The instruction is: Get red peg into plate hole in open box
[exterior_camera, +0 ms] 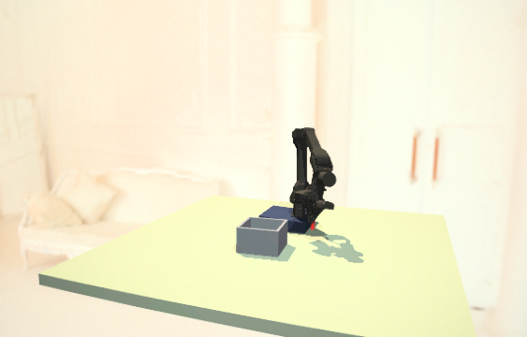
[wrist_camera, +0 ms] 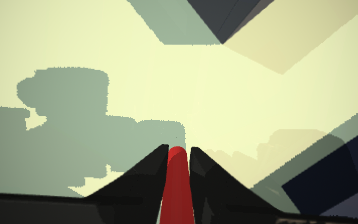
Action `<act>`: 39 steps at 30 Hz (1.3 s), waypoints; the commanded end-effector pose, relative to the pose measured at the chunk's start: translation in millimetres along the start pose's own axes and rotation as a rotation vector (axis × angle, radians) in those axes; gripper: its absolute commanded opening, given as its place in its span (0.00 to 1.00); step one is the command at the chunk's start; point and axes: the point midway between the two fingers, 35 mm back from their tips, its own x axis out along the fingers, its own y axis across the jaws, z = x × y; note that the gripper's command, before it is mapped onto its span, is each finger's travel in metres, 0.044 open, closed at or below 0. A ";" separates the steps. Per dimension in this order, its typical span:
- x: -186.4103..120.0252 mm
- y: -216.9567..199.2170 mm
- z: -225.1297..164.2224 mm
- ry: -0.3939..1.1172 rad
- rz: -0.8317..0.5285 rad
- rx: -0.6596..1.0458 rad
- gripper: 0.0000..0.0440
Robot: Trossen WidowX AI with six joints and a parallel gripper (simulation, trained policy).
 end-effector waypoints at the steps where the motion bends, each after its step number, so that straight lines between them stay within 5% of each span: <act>1: -14.2 4.8 14.8 -0.036 0.016 -0.007 0.00; 17: -38.1 1.6 88.6 -0.132 0.002 0.055 0.00; 39: -17.2 -20.4 173.0 -0.188 -0.029 0.199 0.00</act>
